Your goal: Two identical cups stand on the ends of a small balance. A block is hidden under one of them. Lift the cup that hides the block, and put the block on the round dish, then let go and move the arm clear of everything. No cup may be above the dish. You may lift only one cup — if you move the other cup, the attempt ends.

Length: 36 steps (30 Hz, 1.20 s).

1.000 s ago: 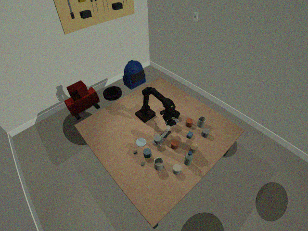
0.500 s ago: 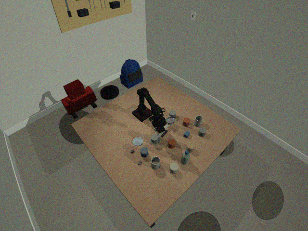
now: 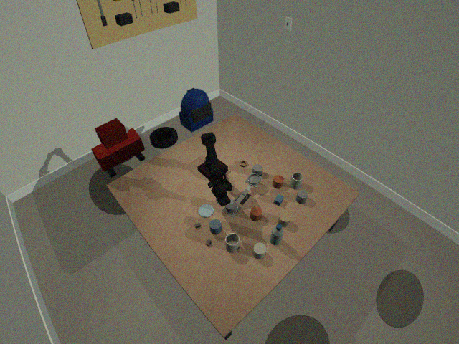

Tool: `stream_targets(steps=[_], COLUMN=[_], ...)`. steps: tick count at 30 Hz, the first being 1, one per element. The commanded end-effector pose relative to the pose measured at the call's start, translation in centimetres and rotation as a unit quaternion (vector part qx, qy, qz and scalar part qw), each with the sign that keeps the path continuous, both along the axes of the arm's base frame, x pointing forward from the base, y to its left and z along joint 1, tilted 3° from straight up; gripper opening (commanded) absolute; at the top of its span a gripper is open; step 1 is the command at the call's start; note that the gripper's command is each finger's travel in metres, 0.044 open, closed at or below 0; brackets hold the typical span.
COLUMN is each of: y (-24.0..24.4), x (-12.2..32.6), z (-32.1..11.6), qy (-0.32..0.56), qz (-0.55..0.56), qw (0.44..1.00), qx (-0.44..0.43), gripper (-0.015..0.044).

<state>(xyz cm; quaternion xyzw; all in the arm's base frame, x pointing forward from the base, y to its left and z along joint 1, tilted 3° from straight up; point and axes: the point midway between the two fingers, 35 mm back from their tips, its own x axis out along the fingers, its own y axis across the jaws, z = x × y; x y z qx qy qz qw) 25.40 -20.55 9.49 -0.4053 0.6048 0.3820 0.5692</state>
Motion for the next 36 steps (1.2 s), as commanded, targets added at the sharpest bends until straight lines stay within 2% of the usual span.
stream_targets(steps=[1, 12, 18, 26, 36], y=[-2.1, -6.4, -6.5, -6.7, -6.7], x=[-1.8, -6.5, -6.6, -6.7, -6.7], z=[-0.6, -2.0, -2.5, -6.0, -6.8], qy=[0.002, 0.003, 0.004, 0.004, 0.004], qz=[0.003, 0.023, 0.024, 0.024, 0.024], qw=[1.0, 1.0, 1.0, 1.0, 1.0], qx=[-0.002, -0.002, -0.002, -0.002, -0.002], gripper=[0.0, 0.0, 0.0, 0.0, 0.0])
